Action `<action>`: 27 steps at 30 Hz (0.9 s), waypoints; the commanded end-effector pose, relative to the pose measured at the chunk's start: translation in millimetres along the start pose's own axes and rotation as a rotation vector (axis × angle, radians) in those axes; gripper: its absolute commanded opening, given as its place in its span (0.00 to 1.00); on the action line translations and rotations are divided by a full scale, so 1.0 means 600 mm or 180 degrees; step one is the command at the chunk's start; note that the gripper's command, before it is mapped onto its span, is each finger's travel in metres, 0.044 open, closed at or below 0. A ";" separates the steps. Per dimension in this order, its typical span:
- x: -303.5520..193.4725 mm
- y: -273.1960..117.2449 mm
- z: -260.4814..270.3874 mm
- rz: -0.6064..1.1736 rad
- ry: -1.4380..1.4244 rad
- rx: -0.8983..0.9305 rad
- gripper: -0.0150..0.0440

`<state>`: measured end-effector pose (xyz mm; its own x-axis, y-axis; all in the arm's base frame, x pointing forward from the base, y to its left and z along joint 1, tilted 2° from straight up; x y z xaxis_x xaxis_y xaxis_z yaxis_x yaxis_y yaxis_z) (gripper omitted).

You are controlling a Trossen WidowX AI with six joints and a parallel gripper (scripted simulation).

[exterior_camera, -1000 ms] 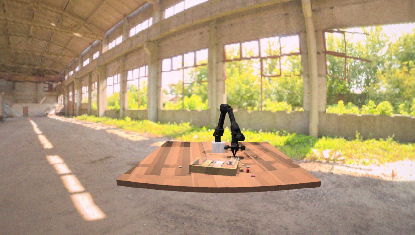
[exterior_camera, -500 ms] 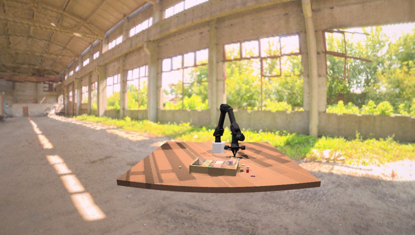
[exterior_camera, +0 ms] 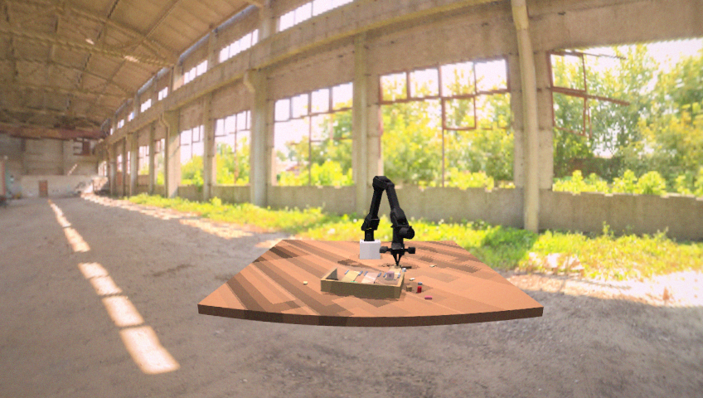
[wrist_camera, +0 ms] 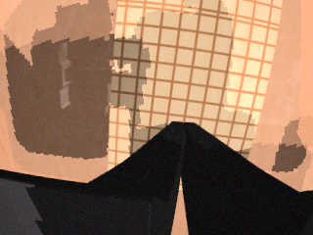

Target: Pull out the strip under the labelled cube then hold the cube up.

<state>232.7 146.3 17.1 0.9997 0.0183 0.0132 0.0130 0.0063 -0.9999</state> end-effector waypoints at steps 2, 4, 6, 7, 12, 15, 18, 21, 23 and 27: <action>-0.009 0.006 -0.003 0.0084 0.0002 -0.0011 0.25; -0.009 0.006 -0.003 0.0084 0.0002 -0.0011 0.25; -0.009 0.006 -0.003 0.0084 0.0002 -0.0011 0.25; -0.009 0.006 -0.003 0.0084 0.0002 -0.0011 0.25; 0.005 -0.035 0.001 0.0040 0.0001 -0.0005 0.25; 0.007 -0.072 0.001 0.0080 0.0002 -0.0010 0.25; 0.007 -0.072 0.001 0.0080 0.0002 -0.0010 0.25; 0.035 -0.069 -0.004 0.0075 0.0211 -0.0014 0.39; 0.051 -0.070 -0.008 0.0072 0.0271 -0.0015 0.48; 0.071 -0.072 -0.015 0.0068 0.0277 -0.0016 0.65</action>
Point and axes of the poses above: the point midway between the two fingers, 35 mm back from their tips, its own y axis out along the fingers, its own z axis across the jaws, x = y × z, the point moved 8 cm from there along -y, back along the fingers, and after that the axes turned 12 degrees about -y, right-handed, at the moved point
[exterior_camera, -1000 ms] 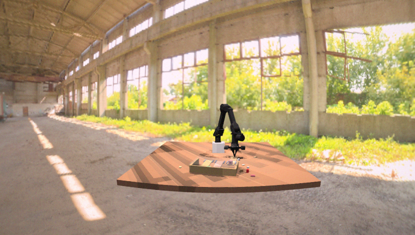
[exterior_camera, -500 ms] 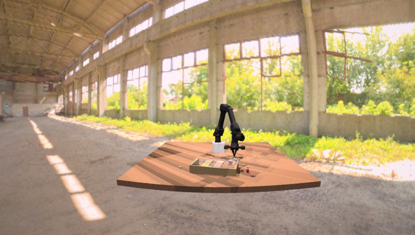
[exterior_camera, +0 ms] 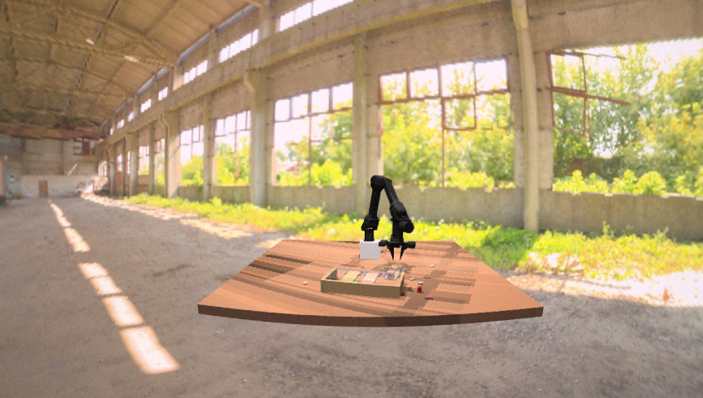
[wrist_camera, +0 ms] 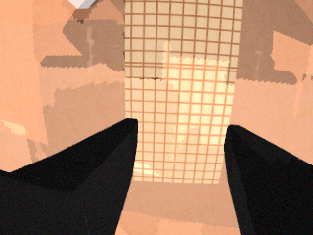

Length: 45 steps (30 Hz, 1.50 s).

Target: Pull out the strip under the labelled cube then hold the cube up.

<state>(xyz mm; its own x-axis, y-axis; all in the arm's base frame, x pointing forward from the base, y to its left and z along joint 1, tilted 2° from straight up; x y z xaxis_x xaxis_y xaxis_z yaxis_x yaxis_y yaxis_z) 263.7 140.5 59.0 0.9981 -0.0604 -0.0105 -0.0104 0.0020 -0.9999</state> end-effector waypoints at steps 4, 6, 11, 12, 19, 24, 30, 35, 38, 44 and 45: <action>0.043 -0.006 -0.008 -0.0011 0.0026 -0.0001 0.83; 0.054 -0.007 -0.010 -0.0013 0.0026 -0.0002 0.92; 0.083 -0.011 -0.016 -0.0019 0.0026 -0.0003 1.00; 0.089 -0.012 -0.017 -0.0020 0.0026 -0.0003 1.00; 0.130 -0.018 -0.024 -0.0027 0.0026 -0.0005 1.00; 0.160 -0.022 -0.030 -0.0033 0.0026 -0.0006 1.00; 0.195 -0.028 -0.038 -0.0039 0.0026 -0.0007 1.00; 0.224 -0.032 -0.043 -0.0045 0.0026 -0.0008 1.00; 0.242 -0.035 -0.046 -0.0048 0.0027 -0.0009 1.00; 0.277 -0.041 -0.055 -0.0054 0.0027 -0.0011 1.00; 0.282 -0.042 -0.056 -0.0055 0.0027 -0.0011 1.00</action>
<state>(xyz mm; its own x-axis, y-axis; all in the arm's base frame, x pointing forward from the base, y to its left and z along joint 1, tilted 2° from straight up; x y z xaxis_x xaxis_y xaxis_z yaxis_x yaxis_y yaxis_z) 420.4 100.5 80.6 0.9975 -0.0710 0.0045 0.0046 0.0006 -1.0000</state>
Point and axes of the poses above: the point midway between the two fingers, 35 mm back from their tips, its own y axis out along the fingers, its own z axis across the jaws, x = y × z, the point moved 8 cm from there along -y, back along the fingers, and after that the axes turned 12 degrees about -y, right-handed, at the moved point
